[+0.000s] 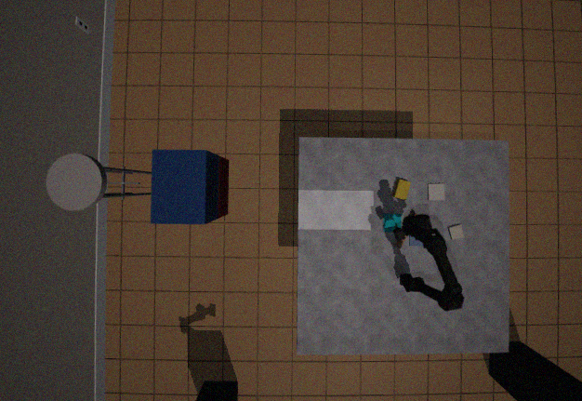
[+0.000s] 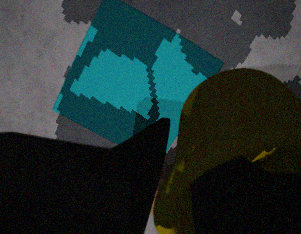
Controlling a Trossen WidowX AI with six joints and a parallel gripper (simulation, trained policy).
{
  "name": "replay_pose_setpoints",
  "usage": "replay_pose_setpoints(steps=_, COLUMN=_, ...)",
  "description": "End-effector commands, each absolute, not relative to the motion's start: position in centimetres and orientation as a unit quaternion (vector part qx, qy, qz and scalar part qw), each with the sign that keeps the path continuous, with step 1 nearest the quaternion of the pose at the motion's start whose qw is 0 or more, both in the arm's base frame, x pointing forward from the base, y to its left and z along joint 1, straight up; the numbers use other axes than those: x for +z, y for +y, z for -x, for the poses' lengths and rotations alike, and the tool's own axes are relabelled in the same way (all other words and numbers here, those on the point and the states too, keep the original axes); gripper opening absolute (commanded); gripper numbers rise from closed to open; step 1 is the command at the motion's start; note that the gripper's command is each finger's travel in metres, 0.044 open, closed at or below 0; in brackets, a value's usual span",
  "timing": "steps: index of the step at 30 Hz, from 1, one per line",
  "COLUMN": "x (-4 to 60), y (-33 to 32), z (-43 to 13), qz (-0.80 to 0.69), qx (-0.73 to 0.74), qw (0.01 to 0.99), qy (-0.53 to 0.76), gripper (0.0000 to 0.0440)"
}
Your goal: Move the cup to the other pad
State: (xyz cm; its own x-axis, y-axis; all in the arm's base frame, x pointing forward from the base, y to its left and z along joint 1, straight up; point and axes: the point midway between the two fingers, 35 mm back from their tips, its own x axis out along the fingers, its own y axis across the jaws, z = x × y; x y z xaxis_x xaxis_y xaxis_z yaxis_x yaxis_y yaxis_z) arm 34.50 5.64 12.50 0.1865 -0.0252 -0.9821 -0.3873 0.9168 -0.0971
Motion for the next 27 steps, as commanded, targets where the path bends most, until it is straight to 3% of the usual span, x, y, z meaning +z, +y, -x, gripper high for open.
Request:
replay_pose_setpoints(steps=1, x=11.9, y=7.1, z=-34.6, qz=0.166, qx=0.126, qw=0.754, qy=0.623, gripper=0.0)
replay_pose_setpoints(steps=12, x=9.7, y=10.4, z=-34.2, qz=0.172, qx=0.137, qw=0.754, qy=0.619, gripper=0.0001)
replay_pose_setpoints(steps=27, x=6.5, y=10.5, z=-33.4, qz=0.168, qx=0.125, qw=0.757, qy=0.619, gripper=0.0072)
